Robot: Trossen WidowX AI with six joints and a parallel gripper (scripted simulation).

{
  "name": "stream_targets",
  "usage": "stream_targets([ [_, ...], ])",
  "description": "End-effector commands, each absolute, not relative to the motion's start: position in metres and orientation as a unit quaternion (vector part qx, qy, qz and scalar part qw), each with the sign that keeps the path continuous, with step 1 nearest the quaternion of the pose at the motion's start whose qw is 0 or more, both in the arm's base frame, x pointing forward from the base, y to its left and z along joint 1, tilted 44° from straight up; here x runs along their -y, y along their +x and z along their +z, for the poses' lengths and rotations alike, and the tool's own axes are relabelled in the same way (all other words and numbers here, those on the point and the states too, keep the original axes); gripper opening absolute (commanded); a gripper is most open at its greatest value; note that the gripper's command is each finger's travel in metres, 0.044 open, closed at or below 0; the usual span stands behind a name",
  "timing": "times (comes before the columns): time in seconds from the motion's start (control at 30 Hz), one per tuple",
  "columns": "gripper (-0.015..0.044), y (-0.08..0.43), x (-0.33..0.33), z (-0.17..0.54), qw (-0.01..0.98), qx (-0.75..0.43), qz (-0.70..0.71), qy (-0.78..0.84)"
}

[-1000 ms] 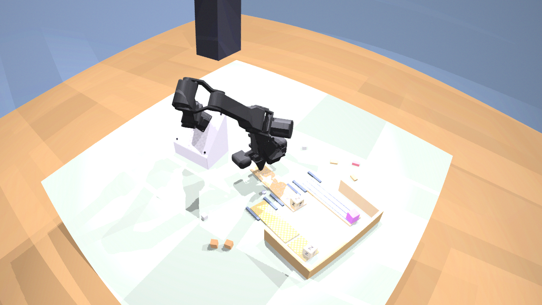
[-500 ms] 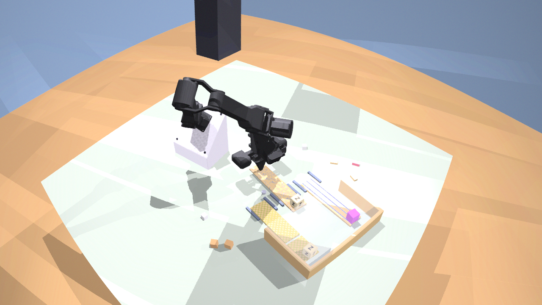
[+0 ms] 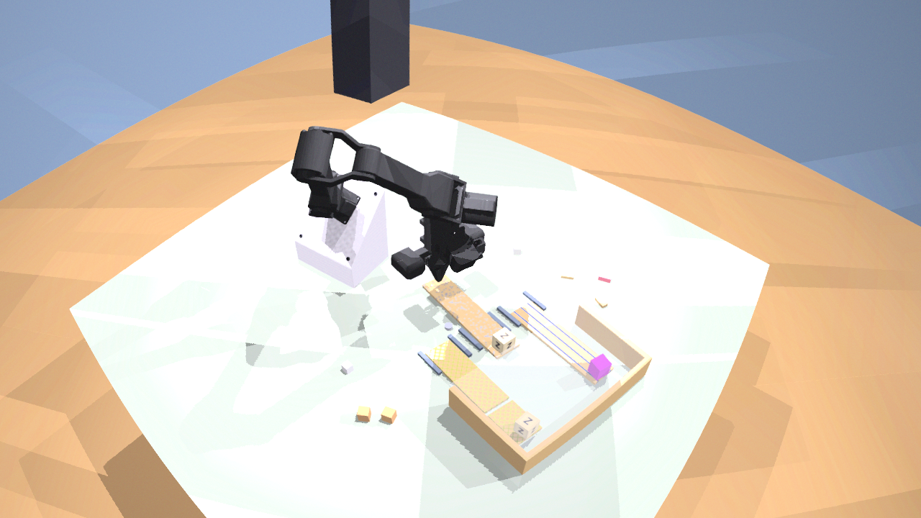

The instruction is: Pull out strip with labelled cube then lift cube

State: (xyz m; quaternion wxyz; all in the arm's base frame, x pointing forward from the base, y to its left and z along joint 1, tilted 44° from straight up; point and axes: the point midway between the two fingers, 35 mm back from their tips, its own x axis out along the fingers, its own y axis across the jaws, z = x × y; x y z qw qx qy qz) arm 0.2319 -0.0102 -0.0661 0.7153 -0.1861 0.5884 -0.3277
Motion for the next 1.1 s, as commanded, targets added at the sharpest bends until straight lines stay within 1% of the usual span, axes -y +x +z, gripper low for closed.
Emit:
stream_targets([
  [0.0, 0.0, 0.237, -0.008, -0.046, 0.72, -0.585, -0.329, -0.177],
  [0.1, 0.0, 0.237, -0.008, -0.046, 0.72, -0.585, -0.329, -0.177],
  [0.27, 0.0131, 0.261, -0.005, -0.04, 0.718, -0.588, -0.323, -0.185],
  [0.67, 0.044, 0.302, -0.005, -0.023, 0.719, -0.587, -0.323, -0.185],
  [1.07, 0.044, 0.345, -0.003, -0.003, 0.719, -0.586, -0.324, -0.184],
])
